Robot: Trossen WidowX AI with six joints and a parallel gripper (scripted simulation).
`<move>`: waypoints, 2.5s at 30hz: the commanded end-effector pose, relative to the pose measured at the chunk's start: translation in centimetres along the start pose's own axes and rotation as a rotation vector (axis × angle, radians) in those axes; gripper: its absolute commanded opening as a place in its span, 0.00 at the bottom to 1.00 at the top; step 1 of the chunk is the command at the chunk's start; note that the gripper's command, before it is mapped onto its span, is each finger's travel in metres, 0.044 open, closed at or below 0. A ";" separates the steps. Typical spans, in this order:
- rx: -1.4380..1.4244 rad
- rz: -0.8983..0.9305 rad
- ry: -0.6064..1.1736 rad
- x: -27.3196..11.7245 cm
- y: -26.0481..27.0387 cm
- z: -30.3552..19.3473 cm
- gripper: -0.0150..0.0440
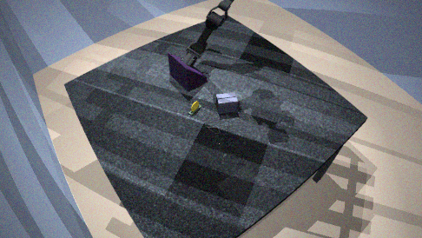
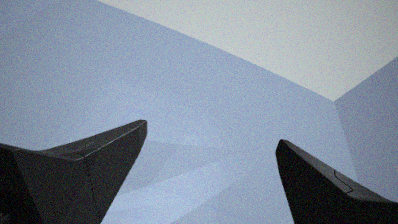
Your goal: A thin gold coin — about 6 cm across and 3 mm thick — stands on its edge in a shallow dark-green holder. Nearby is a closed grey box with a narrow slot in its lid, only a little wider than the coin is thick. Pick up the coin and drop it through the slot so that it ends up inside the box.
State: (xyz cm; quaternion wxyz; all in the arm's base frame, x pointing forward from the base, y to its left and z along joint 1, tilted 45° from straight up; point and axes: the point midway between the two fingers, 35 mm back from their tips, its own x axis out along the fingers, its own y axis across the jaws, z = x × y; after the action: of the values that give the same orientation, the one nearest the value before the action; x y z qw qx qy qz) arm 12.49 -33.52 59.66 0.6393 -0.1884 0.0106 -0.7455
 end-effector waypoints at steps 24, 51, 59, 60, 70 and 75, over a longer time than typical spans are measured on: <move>-0.480 -0.751 -0.282 -12.5 -23.9 10.0 0.53; -1.103 -1.980 0.074 -46.2 -26.0 17.0 0.53; -1.184 -2.374 0.267 -55.1 -18.0 17.5 0.53; -1.187 -2.424 0.294 -56.1 -16.8 17.4 0.53; -1.153 -2.656 0.404 -59.3 -10.2 15.8 0.53; -1.132 -2.812 0.331 -60.4 -5.3 14.9 0.53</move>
State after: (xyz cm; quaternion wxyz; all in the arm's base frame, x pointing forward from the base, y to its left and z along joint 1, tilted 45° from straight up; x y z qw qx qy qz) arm 15.19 28.25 60.75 -0.6922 -0.1845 0.1985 -0.6689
